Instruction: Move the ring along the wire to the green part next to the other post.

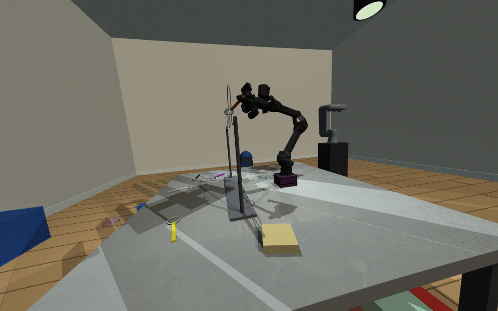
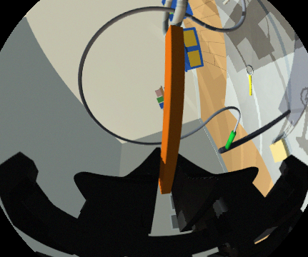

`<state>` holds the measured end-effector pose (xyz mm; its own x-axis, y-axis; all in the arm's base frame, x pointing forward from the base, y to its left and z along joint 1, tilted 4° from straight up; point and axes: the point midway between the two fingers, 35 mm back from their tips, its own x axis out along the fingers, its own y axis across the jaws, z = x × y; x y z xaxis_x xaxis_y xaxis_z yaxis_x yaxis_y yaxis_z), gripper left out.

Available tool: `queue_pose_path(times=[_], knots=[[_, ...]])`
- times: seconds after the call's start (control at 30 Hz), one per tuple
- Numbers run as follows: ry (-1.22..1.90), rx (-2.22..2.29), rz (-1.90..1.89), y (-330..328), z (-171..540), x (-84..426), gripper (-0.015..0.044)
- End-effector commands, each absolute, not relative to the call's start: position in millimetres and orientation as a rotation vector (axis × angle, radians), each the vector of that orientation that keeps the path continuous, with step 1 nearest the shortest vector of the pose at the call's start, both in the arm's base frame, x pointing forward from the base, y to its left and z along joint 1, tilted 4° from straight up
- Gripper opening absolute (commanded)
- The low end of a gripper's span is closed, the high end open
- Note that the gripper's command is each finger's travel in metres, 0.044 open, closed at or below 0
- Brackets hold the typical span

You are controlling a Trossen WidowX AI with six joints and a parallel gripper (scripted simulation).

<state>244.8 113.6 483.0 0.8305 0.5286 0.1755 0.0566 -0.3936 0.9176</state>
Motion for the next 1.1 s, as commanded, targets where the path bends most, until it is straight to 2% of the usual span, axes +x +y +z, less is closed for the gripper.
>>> queue_pose_path(times=[0.0,1.07], knots=[[0.441,1.879,0.533,113.9,483.1,244.8,-0.015],[0.466,1.498,0.41,116.7,473.5,245.5,-0.015]])
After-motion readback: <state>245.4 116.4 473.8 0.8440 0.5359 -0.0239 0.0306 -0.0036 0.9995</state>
